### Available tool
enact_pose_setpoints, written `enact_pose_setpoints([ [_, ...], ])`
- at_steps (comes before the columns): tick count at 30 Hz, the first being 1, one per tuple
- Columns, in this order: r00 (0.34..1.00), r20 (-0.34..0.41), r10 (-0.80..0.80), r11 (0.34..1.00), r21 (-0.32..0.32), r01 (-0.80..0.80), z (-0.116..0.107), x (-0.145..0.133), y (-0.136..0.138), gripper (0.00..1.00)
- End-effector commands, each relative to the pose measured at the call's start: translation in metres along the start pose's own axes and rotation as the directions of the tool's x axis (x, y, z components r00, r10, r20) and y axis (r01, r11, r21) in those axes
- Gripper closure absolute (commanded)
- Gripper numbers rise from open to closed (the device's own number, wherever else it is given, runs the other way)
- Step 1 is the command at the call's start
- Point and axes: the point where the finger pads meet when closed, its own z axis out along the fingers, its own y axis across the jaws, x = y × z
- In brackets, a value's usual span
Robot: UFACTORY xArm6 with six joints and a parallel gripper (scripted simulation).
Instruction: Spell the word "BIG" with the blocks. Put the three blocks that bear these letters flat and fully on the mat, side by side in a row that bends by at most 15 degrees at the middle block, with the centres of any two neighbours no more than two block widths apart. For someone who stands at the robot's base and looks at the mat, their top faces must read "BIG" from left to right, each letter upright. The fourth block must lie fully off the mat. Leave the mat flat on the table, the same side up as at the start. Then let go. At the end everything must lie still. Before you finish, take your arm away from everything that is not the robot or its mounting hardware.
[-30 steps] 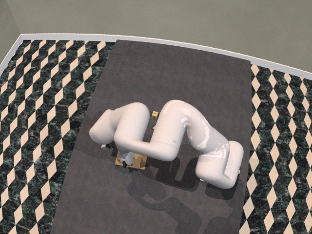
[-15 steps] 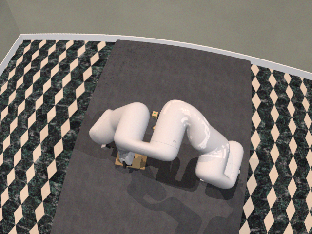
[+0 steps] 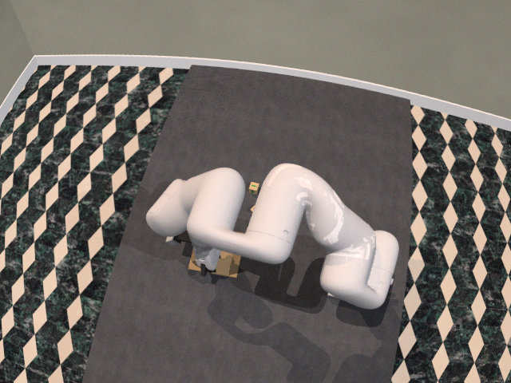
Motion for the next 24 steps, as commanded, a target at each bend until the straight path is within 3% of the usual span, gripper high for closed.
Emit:
enact_pose_setpoints([
  [1,1.0,-0.003,0.0,1.0,0.0,0.0,-0.002,0.001,0.0,0.58],
  [6,1.0,-0.003,0.0,1.0,0.0,0.0,-0.012,0.001,0.0,0.58],
  [14,1.0,-0.003,0.0,1.0,0.0,0.0,-0.053,0.001,0.0,0.58],
  [16,1.0,-0.003,0.0,1.0,0.0,0.0,-0.053,0.001,0.0,0.58],
  [24,1.0,-0.003,0.0,1.0,0.0,0.0,-0.086,0.001,0.0,0.58],
])
